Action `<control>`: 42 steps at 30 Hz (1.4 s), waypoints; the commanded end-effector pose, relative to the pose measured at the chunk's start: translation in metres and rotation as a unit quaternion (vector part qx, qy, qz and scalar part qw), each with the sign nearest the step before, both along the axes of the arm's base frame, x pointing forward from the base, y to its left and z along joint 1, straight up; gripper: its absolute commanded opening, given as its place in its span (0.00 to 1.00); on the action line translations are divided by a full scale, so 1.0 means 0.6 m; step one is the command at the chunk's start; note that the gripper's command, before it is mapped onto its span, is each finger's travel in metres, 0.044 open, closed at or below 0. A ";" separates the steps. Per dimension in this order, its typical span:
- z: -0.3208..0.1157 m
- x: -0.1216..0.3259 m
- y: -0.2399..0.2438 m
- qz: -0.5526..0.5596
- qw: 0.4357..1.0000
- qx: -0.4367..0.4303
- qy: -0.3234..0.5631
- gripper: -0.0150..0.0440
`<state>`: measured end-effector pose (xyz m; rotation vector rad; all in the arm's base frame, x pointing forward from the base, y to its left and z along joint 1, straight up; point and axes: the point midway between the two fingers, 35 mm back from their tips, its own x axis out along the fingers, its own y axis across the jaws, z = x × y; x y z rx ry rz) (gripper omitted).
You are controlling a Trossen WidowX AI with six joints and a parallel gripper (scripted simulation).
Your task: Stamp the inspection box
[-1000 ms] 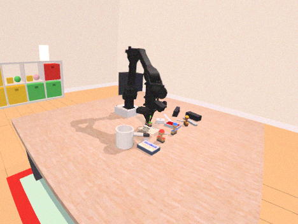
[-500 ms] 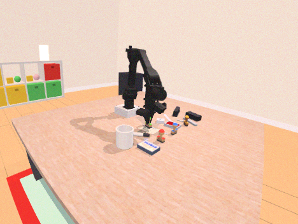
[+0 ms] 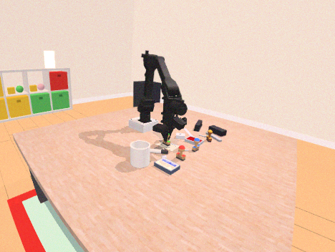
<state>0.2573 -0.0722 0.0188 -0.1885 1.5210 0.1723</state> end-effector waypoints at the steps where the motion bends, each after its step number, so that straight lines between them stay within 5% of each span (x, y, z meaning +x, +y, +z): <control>1: -0.007 -0.004 0.001 -0.002 1.000 0.001 0.003 0.25; 42: -0.017 -0.004 0.002 -0.002 1.000 0.001 0.003 0.25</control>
